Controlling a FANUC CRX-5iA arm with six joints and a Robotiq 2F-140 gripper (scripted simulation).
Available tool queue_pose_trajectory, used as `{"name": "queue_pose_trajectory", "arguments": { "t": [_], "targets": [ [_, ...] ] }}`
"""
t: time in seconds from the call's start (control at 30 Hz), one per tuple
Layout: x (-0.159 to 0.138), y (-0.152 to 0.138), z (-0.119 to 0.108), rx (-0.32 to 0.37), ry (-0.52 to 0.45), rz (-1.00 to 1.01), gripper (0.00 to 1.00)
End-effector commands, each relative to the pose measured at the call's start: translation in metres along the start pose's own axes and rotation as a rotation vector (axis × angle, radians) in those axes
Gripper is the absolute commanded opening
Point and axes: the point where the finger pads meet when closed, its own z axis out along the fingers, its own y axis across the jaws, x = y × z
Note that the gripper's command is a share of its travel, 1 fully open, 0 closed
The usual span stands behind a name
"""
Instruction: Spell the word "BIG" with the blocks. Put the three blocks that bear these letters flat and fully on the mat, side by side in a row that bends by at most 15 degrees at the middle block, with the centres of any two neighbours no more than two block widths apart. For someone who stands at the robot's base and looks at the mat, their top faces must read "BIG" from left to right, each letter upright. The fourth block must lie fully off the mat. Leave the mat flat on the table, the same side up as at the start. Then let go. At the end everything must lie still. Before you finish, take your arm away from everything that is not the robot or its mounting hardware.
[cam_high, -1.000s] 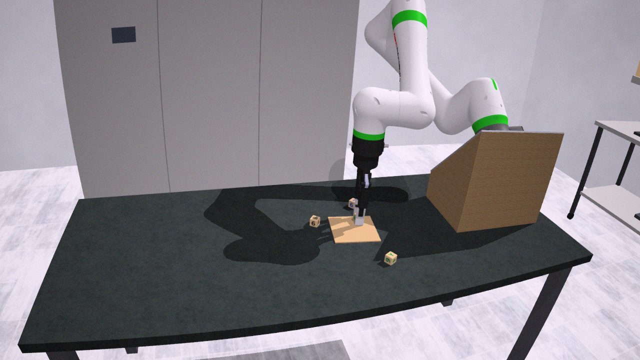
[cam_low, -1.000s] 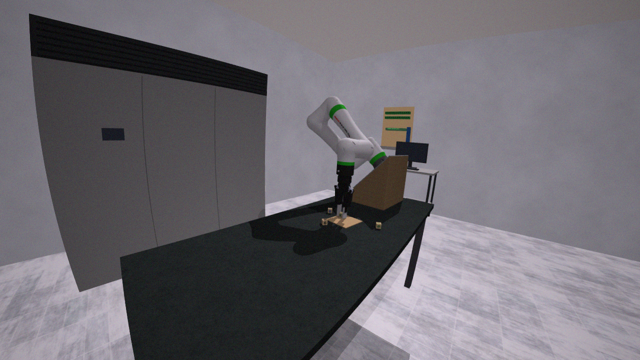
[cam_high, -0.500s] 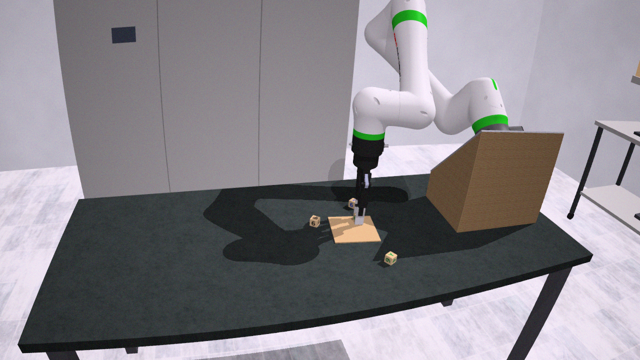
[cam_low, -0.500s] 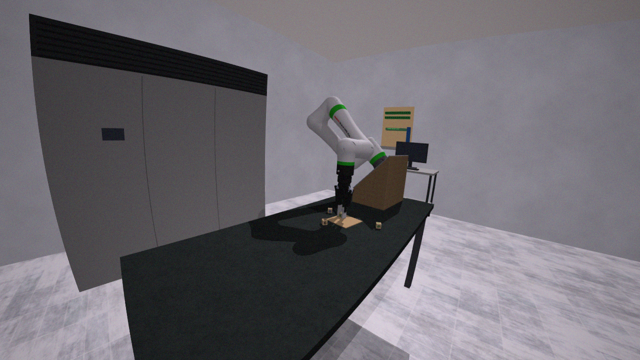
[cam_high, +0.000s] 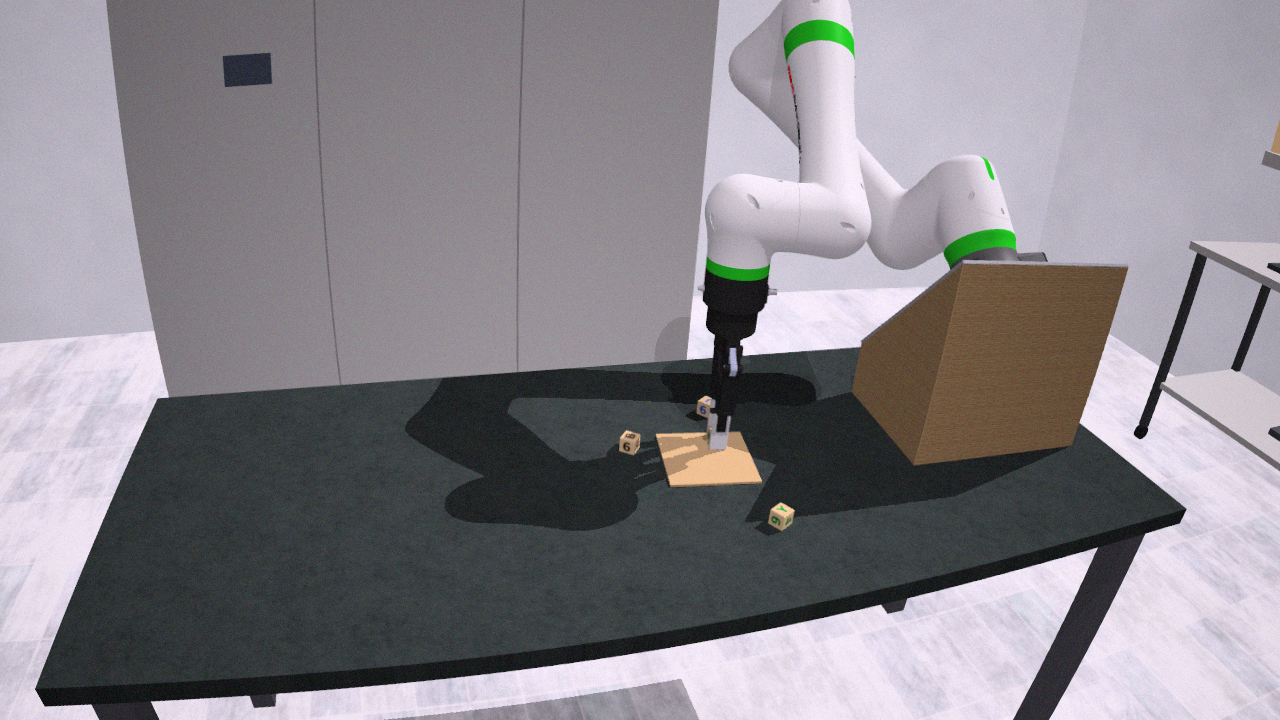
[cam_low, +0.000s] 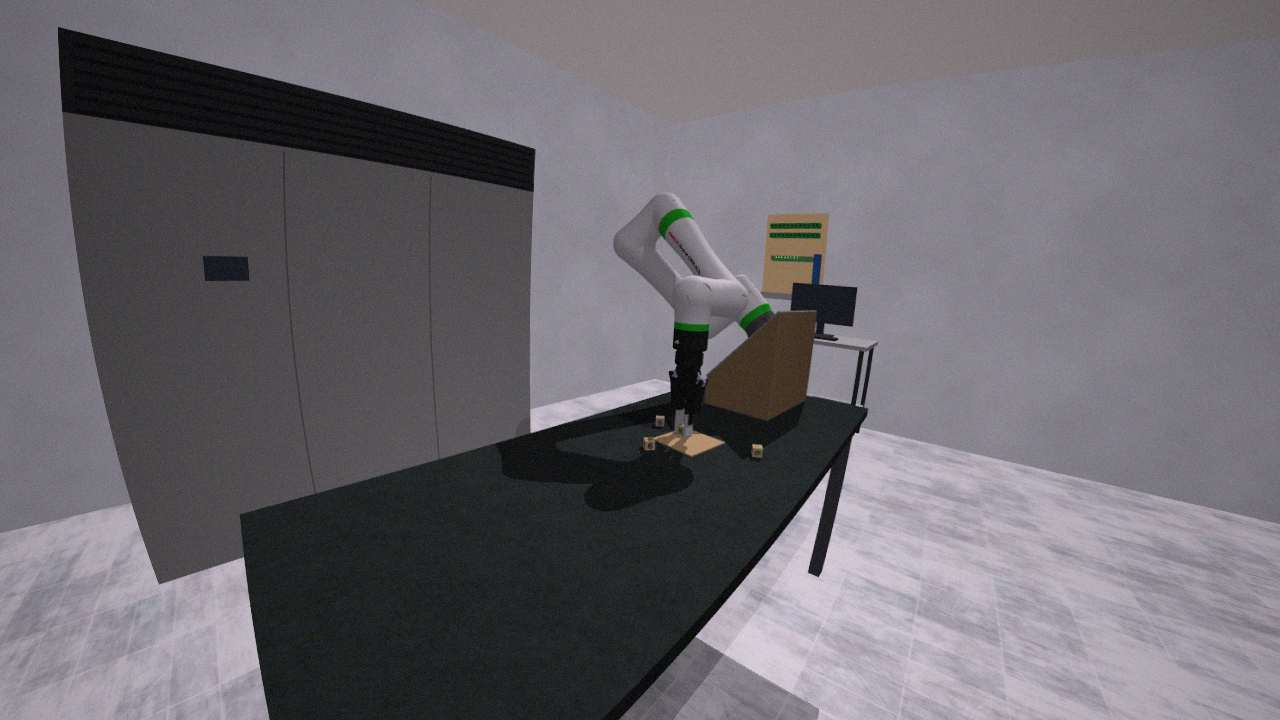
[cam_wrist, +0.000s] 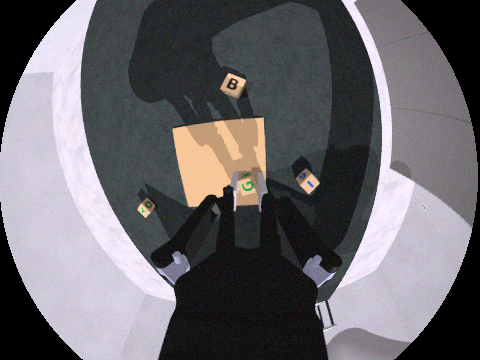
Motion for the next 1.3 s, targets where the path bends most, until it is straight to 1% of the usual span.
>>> {"name": "queue_pose_trajectory", "arguments": {
  "t": [0.0,0.43,0.57,0.7,0.9,0.97,1.07,1.13,1.27],
  "targets": [
    [0.0,0.0,0.0,0.0,0.0,0.0,0.13],
    [0.0,0.0,0.0,0.0,0.0,0.0,0.13],
    [0.0,0.0,-0.006,0.0,0.0,0.0,0.13],
    [0.0,0.0,-0.025,0.0,0.0,0.0,0.13],
    [0.0,0.0,-0.069,0.0,0.0,0.0,0.13],
    [0.0,0.0,-0.069,0.0,0.0,0.0,0.13],
    [0.0,0.0,-0.088,0.0,0.0,0.0,0.13],
    [0.0,0.0,-0.096,0.0,0.0,0.0,0.13],
    [0.0,0.0,-0.1,0.0,0.0,0.0,0.13]
  ]
}}
